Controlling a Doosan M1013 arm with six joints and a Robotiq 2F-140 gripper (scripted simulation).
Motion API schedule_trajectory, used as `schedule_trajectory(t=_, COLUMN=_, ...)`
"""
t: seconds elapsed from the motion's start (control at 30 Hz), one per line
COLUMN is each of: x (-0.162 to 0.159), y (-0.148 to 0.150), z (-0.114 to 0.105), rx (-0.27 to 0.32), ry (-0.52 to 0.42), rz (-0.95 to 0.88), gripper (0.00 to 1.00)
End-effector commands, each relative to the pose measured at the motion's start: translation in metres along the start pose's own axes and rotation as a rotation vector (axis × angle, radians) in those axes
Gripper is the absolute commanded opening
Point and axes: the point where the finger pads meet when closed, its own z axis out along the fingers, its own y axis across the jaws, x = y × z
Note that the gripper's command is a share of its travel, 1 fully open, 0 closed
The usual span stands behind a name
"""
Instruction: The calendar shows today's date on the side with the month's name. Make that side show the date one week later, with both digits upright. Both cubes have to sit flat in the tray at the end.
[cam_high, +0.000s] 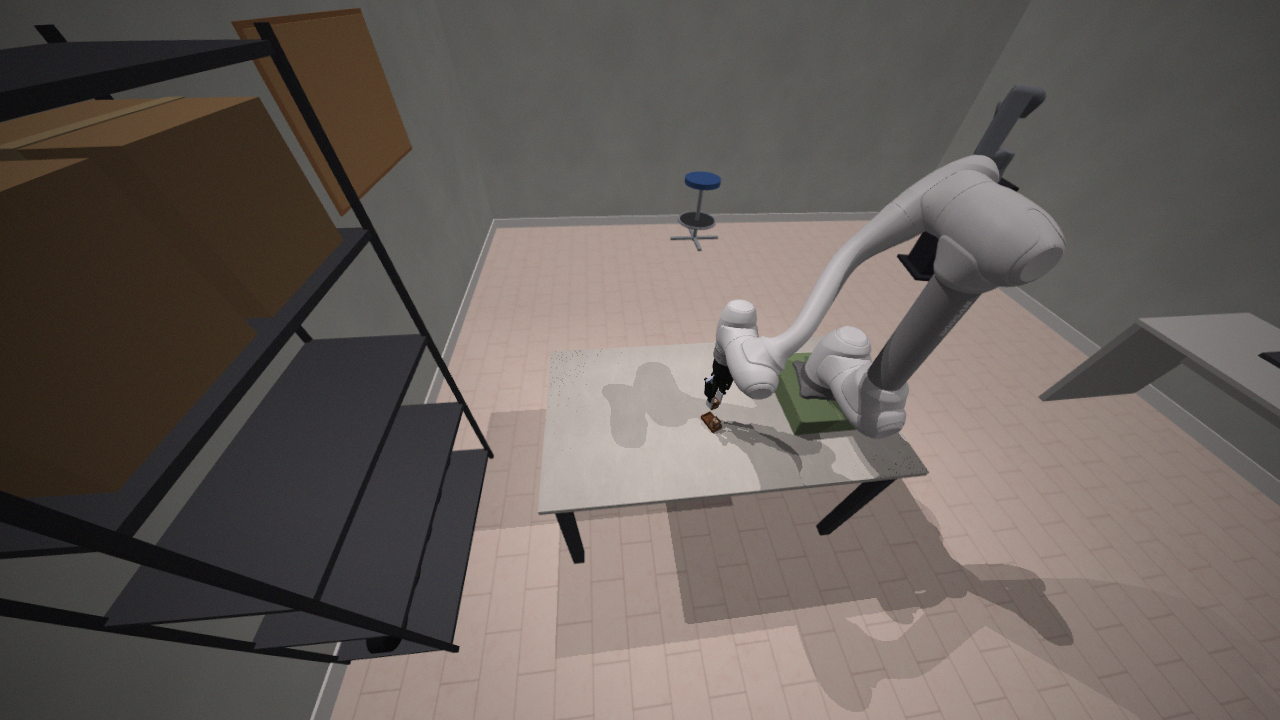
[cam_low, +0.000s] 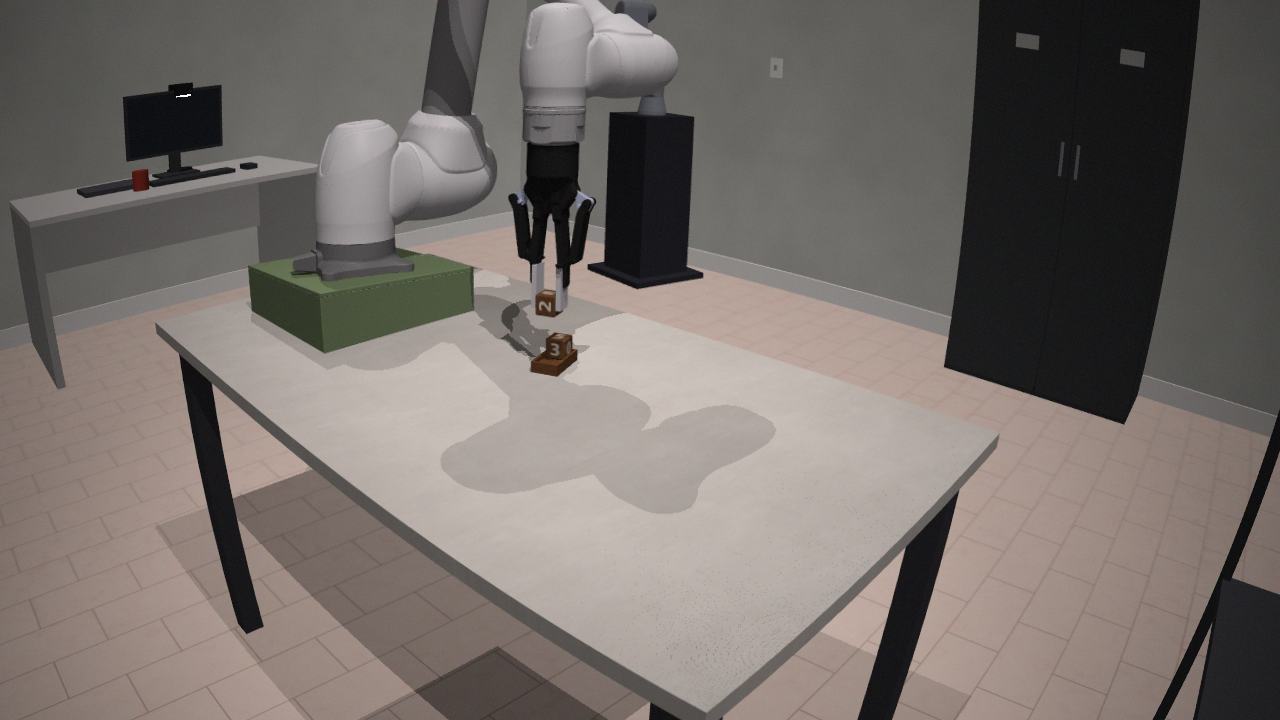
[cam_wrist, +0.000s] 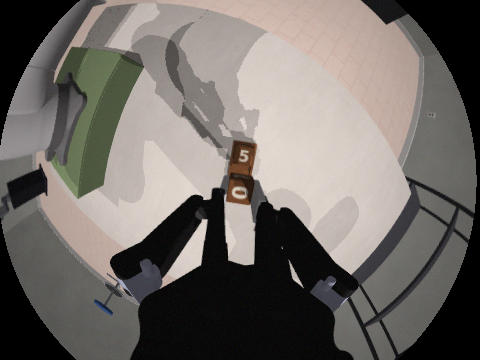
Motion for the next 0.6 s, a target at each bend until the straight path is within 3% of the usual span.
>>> schedule_trajectory(t=0.0, x=0.000, y=0.000, z=0.012, rx=0.000, ry=0.000, rz=0.000, gripper=0.25)
schedule_trajectory(t=0.57, x=0.000, y=0.001, z=0.042, rx=0.000, ry=0.000, rz=0.000, gripper=0.25)
